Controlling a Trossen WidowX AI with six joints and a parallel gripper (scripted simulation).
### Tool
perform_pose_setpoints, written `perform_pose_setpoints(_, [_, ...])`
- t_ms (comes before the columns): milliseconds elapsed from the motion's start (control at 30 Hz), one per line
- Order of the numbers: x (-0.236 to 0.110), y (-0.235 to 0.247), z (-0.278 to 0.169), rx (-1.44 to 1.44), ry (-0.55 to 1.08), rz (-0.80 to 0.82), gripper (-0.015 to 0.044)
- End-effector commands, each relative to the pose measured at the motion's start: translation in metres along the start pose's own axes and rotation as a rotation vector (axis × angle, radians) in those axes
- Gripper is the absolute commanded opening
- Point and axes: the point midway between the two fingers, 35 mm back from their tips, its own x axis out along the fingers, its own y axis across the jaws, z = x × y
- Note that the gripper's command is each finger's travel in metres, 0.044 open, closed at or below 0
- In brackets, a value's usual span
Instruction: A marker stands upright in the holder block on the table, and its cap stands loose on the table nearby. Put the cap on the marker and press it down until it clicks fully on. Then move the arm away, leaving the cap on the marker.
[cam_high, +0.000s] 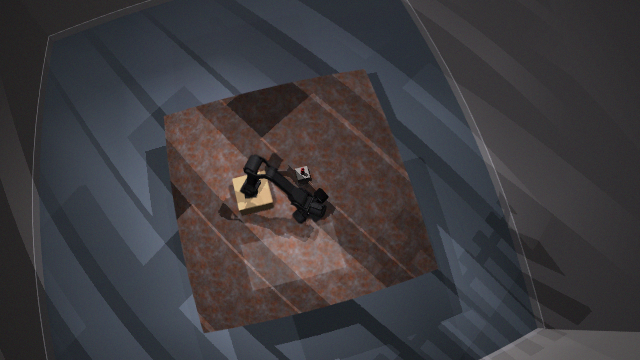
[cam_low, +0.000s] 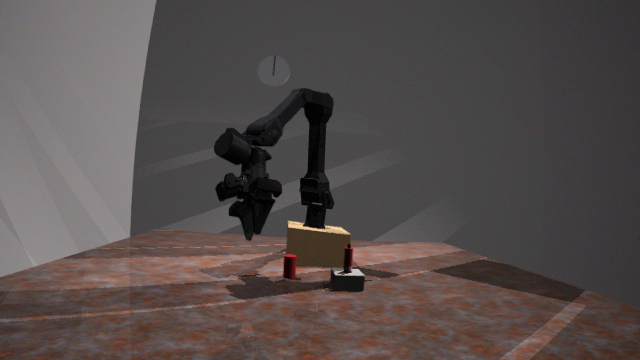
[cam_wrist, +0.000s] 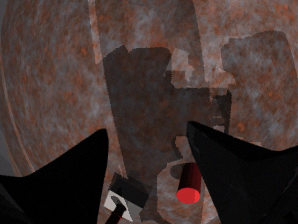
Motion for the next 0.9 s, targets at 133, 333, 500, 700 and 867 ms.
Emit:
perform_pose_setpoints(133, [-0.031,-0.002,-0.102,-0.829,0.258,-0.316,0.0249])
perform_pose_setpoints(333, [-0.032,-0.003,-0.104,-0.852,0.267,-0.324,0.0249])
perform_pose_setpoints(500, [-0.032,-0.004,-0.1,-0.852,0.267,-0.324,0.0249])
perform_pose_setpoints(700, [-0.01,-0.013,-0.102,-0.852,0.267,-0.324,0.0249])
perform_pose_setpoints(867, [0.0,-0.018,-0.104,-0.852,0.267,-0.324,0.0249])
